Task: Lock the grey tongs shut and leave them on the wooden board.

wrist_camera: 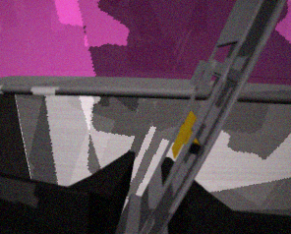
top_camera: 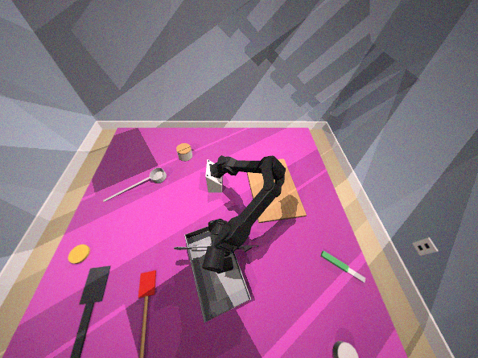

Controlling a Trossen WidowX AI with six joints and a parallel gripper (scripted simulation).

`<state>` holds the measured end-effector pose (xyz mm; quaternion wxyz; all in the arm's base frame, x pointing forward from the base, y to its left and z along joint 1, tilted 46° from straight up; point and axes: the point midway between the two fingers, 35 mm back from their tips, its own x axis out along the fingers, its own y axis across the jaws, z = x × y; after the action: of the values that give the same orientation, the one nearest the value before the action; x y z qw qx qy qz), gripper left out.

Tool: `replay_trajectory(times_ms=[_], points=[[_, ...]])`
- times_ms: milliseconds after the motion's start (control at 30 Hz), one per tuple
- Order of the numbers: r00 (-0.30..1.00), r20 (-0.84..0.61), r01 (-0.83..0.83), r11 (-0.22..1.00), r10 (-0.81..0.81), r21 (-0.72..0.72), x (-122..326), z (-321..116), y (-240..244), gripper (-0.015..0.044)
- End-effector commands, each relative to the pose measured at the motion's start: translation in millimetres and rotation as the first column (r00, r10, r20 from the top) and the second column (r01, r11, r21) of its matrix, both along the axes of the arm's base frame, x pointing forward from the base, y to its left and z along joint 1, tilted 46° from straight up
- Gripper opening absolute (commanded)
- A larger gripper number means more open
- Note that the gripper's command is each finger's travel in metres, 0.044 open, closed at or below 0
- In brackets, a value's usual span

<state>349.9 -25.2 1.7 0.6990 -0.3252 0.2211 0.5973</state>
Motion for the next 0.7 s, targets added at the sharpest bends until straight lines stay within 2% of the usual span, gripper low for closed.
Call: replay_trajectory(times_ms=[0, 67, 333, 667], points=[[1.0, 0.003, -0.001, 1.0, 0.001, -0.002, 1, 2, -2, -0.0118], [1.0, 0.001, 0.0, 1.0, 0.0, -0.004, 0, 9, -12, -0.015], [1.0, -0.008, 0.0, 1.0, 0.0, 0.002, -22, 85, -87, -0.015], [1.0, -0.008, 0.0, 1.0, 0.0, 0.003, -23, 87, -89, -0.015]])
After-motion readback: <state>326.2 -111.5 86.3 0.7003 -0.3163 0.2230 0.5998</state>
